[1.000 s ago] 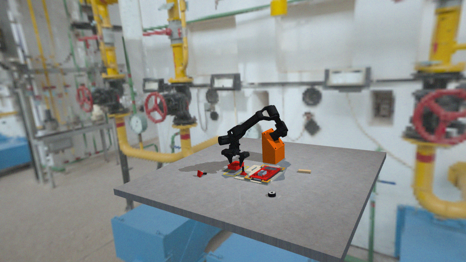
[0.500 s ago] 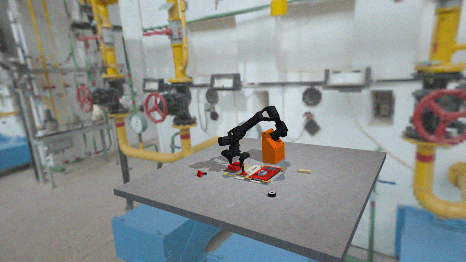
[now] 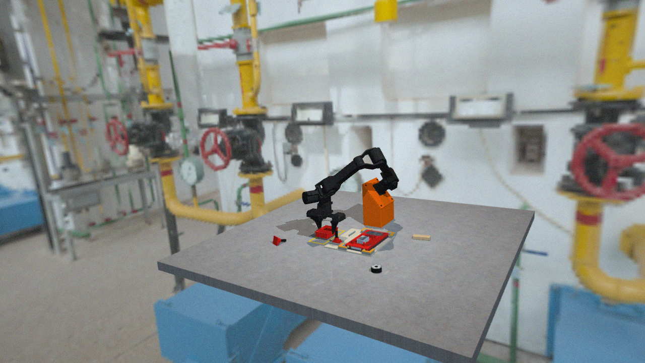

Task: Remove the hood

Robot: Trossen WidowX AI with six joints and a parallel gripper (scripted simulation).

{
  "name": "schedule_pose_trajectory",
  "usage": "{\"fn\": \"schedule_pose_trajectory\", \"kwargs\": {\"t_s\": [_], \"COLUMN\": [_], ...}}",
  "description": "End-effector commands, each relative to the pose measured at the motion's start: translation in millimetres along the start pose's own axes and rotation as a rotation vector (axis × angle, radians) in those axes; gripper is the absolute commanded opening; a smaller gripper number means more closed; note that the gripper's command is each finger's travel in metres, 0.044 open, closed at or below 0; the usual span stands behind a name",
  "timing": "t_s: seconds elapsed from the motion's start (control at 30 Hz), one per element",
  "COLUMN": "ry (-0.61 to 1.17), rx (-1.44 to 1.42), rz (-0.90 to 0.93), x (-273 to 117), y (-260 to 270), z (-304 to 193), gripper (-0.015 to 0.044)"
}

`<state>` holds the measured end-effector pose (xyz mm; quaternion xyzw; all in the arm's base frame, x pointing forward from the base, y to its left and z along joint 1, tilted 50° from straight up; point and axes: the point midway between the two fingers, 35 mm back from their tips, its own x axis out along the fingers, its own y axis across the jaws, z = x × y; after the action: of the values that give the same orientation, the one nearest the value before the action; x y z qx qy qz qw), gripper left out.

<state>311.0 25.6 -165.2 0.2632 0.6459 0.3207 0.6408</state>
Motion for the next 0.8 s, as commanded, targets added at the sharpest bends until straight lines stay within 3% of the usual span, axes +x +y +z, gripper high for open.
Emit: {"fn": "schedule_pose_trajectory", "kwargs": {"t_s": [0.0, 0.47, 0.77], "ry": [0.001, 0.002, 0.0], "rx": [0.007, 0.007, 0.0], "rz": [0.004, 0.005, 0.001], "x": [3.1, 9.3, 7.3], "y": [0.1, 0.4, 0.3], "z": [-1.7, -1.9, -0.3], "gripper": [0.0, 0.0, 0.0236]}}
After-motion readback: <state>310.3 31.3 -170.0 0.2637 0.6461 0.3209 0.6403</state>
